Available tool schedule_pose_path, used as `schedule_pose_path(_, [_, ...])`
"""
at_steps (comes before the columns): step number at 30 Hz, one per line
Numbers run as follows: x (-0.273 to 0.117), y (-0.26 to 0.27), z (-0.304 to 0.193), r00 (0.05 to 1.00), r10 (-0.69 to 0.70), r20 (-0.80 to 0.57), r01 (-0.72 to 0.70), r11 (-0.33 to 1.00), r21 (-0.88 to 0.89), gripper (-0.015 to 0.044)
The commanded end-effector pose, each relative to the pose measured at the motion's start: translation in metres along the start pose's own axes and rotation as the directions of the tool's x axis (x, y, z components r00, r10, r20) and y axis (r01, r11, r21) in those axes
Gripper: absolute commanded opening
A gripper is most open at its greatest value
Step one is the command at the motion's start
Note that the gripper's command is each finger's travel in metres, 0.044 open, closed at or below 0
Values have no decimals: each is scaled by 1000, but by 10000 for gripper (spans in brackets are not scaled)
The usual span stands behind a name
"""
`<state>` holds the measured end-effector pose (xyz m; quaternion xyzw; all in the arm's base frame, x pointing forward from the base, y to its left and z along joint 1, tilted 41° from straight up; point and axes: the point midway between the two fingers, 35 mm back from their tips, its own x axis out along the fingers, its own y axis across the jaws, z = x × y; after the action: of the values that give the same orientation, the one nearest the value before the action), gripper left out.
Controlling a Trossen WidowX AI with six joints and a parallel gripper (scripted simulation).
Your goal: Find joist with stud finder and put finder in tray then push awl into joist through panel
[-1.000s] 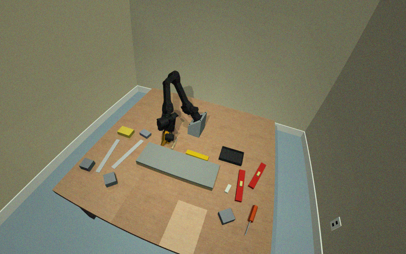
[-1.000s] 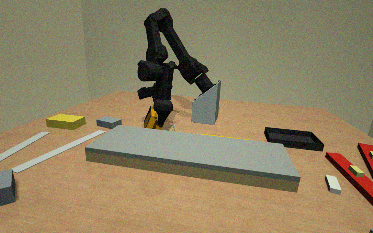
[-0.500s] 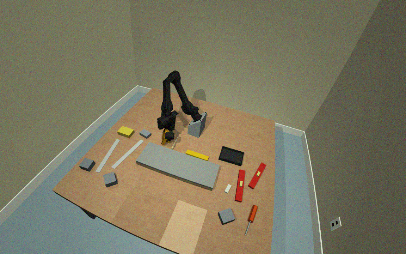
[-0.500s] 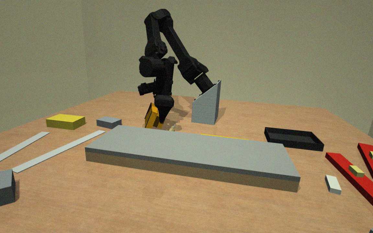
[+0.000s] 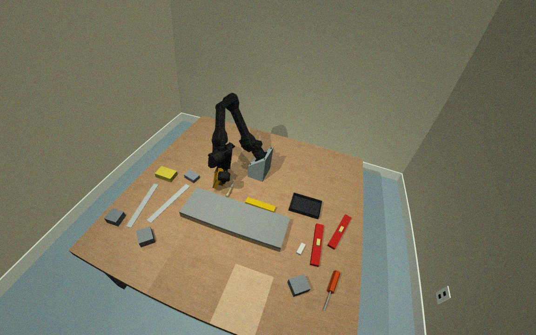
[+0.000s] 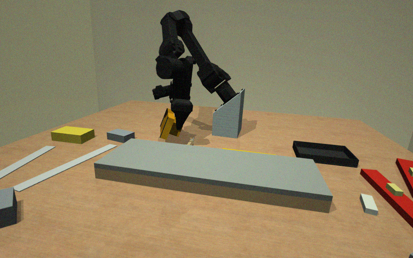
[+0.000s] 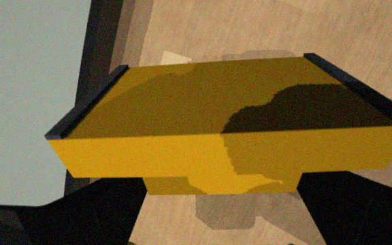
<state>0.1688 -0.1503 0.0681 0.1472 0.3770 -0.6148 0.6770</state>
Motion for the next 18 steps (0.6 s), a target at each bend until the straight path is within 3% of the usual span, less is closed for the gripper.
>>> schedule_pose_path(1, [-8,0,4,1000,7,13,-7,1000,13,0])
schedule_pose_path(18, [-21,-2,6,1000,5,-2,-5,1000,10,0])
